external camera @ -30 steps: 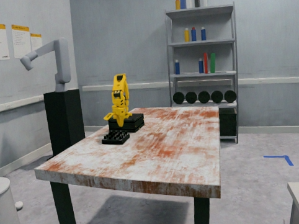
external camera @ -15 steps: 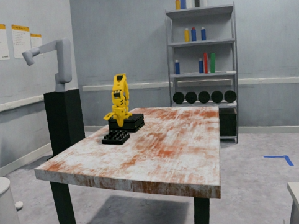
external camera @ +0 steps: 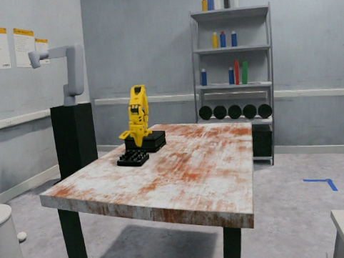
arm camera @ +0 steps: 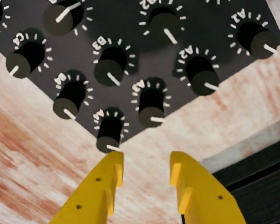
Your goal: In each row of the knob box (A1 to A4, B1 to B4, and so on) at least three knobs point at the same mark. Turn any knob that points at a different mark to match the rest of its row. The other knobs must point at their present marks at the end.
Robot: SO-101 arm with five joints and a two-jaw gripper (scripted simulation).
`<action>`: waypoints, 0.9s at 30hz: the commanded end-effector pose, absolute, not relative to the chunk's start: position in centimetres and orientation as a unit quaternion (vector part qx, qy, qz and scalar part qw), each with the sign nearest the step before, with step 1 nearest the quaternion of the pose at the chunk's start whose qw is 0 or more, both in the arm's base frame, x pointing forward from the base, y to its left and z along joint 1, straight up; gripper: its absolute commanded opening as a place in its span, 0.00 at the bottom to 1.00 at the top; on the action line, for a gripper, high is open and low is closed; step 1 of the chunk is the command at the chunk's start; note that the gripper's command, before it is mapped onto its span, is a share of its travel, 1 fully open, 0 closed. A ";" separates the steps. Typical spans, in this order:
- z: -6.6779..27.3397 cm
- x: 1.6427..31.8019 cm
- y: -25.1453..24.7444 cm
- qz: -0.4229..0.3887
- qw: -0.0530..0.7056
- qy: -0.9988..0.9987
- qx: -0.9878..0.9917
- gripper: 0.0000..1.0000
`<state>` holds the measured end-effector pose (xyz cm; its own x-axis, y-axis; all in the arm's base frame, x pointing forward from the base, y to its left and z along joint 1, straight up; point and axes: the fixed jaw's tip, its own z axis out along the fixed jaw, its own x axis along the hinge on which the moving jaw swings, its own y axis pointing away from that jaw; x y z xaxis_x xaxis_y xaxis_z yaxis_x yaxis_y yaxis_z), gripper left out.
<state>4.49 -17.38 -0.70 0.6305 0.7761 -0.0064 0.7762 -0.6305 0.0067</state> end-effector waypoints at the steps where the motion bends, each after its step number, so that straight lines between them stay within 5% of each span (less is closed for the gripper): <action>1: -1.1 4.3 -17.3 0.000 0.001 0.424 0.906 0.10; 27: -1.8 4.3 -17.3 0.000 0.001 0.424 0.906 0.10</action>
<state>4.60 -17.88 -1.33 0.6307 0.7758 -0.0212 0.7760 -0.6302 0.0256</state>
